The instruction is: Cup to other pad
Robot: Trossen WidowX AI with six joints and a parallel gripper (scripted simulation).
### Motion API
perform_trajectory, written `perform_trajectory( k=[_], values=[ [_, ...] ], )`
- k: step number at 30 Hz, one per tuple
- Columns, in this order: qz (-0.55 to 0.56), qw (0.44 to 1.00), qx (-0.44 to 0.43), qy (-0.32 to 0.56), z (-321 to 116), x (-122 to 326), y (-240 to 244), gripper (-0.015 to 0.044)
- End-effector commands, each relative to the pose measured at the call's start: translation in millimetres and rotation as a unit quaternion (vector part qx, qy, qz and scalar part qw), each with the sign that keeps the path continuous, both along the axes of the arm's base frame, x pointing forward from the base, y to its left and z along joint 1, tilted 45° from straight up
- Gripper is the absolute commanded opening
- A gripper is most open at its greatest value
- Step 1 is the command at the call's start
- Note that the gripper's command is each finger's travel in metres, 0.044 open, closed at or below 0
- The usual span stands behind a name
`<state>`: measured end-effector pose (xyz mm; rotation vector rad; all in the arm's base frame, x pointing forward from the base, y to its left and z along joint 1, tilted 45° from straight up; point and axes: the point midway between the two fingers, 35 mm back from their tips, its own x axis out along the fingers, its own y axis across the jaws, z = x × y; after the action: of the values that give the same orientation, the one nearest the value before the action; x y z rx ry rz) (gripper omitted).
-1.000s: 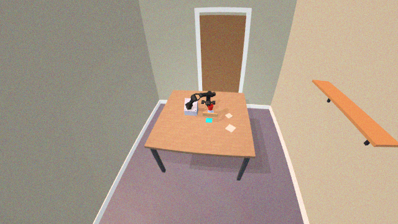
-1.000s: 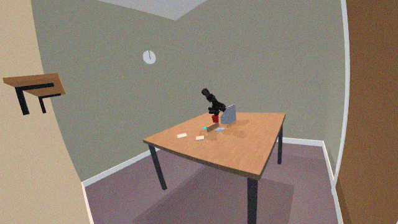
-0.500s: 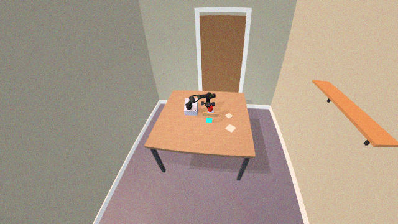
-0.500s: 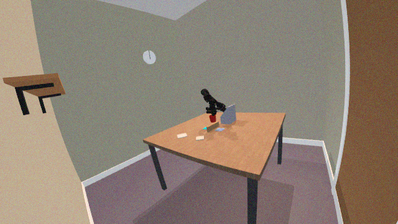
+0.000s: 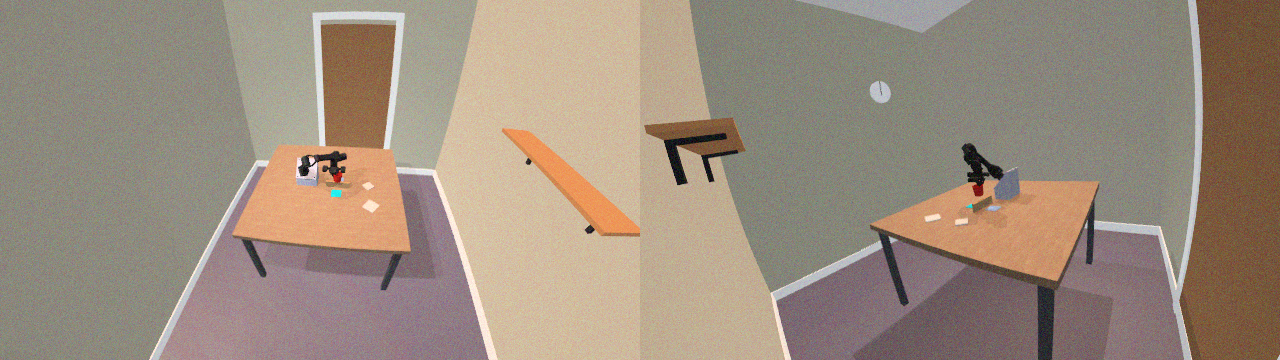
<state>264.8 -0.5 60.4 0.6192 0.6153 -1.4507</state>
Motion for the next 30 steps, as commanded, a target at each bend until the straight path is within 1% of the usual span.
perform_trajectory(
  k=[1,22,30],
  values=[
    [0.001,1.000,-0.002,0.001,7.2,-1.2,-7.4,0.0000],
    [0.001,1.000,-0.004,0.001,45.1,-6.4,-45.1,0.0000],
    [0.001,1.000,-0.004,0.001,41.8,-6.2,-49.7,0.0000]
  ],
)
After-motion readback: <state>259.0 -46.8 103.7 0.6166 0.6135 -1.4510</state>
